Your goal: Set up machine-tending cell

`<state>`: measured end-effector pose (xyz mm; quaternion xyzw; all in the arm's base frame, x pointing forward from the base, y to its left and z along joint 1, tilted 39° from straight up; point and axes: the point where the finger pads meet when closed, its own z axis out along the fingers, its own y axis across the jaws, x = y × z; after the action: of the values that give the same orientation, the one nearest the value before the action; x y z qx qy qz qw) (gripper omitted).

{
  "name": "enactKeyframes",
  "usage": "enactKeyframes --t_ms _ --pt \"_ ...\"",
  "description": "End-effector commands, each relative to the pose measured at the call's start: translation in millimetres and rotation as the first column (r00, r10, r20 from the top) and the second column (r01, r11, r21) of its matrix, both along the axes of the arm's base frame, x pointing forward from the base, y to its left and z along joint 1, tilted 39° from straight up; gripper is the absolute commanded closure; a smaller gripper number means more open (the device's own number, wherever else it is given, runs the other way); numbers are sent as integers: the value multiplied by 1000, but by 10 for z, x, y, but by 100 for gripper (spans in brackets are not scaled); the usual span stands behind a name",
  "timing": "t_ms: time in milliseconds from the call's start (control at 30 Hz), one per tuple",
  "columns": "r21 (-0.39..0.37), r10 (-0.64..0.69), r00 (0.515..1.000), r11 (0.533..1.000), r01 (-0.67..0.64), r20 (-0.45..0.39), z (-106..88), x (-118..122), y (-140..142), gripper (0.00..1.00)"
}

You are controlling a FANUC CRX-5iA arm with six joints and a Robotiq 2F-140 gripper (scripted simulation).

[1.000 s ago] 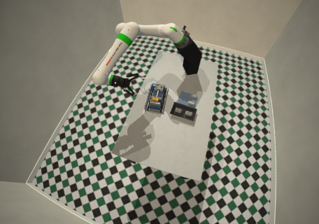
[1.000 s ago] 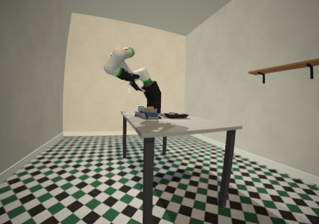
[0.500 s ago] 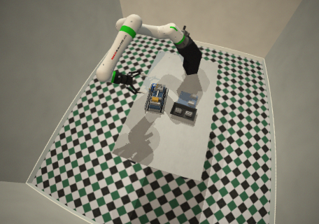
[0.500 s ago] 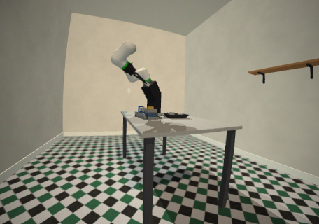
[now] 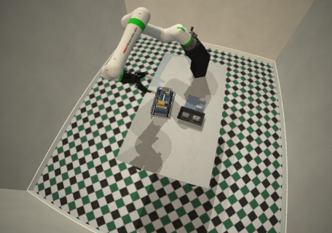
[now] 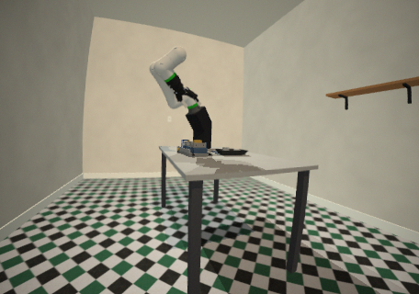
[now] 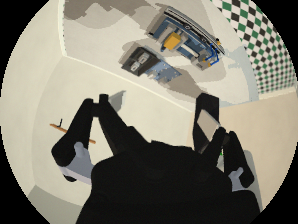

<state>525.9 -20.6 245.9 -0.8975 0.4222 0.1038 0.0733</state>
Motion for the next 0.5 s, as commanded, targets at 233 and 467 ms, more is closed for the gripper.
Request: enactKeyframes --t_ms 233,467 --pt "-96 417 903 908 -408 107 120 -141 116 0" --pt "-170 645 754 763 -624 128 203 -216 172 0"
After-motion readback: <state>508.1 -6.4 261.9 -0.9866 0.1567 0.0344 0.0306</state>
